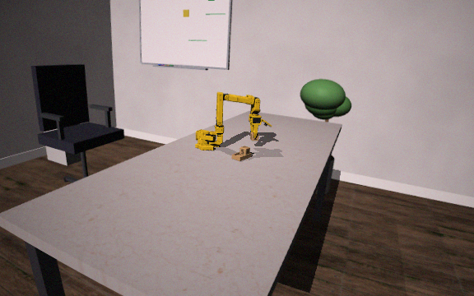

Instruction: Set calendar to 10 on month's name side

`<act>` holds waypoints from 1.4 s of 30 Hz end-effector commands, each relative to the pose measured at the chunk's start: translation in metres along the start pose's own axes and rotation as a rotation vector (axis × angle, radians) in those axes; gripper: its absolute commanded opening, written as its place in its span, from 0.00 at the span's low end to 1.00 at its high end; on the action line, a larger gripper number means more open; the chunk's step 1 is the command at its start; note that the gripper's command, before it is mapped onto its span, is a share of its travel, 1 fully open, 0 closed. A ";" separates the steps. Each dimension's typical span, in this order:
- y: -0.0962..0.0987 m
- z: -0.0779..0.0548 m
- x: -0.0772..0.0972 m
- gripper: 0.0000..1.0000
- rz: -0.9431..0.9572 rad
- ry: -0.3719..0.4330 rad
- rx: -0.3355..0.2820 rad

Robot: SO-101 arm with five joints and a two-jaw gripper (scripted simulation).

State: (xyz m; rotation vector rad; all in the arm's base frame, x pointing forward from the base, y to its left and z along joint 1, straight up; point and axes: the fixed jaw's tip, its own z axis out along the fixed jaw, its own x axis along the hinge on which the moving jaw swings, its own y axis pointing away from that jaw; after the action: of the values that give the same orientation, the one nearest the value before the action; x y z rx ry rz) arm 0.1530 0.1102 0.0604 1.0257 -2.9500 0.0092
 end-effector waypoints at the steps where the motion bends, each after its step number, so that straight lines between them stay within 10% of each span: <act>1: 0.016 -0.009 -0.005 0.00 -0.073 -0.062 0.003; 15: 0.076 -0.005 0.017 0.00 -0.404 -0.062 -0.001; 42: 0.089 -0.003 0.028 0.00 -0.470 -0.065 -0.004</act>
State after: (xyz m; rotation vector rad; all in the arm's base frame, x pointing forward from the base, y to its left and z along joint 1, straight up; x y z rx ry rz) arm 0.0758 0.1583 0.0570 1.6982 -2.6376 0.0060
